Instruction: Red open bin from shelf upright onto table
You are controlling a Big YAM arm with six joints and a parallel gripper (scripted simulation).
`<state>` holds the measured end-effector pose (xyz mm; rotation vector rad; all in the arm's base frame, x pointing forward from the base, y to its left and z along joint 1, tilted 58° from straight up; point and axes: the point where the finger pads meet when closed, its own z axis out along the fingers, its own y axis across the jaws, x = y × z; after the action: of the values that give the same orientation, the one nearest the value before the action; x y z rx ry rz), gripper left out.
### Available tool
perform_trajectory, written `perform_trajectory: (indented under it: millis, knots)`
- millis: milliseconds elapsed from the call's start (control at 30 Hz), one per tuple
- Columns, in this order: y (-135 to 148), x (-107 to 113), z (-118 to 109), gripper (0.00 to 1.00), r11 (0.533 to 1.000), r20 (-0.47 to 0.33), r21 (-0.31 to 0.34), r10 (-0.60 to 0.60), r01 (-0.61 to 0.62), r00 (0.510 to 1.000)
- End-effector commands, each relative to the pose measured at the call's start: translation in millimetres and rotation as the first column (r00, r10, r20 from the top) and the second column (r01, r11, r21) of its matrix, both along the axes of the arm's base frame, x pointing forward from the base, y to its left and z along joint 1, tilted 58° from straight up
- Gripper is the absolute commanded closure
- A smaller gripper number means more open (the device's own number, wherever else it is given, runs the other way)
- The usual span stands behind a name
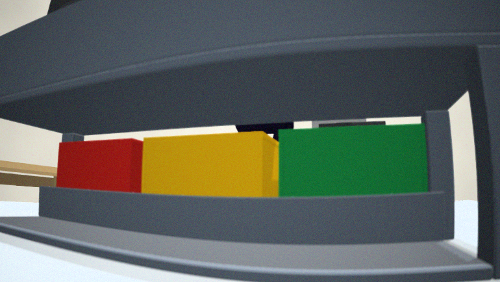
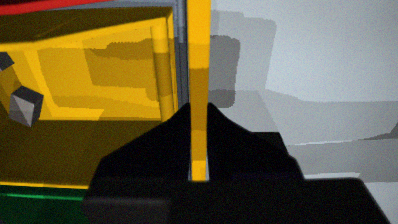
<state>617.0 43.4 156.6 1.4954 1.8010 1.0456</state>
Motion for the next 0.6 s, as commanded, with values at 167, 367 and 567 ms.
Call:
perform_trajectory:
  millis: [167, 367, 567]
  knots:
    - [-6.6, -10.1, 11.9, 1.0, 1.0, 0.008, -0.001, -0.007, 0.007, 1.0]
    - [-9.7, -13.2, 14.0, 1.0, 1.0, 0.009, -0.003, -0.009, 0.009, 1.0]
    - [-7.9, -15.6, 16.1, 1.0, 1.0, 0.011, -0.004, -0.004, 0.004, 1.0]
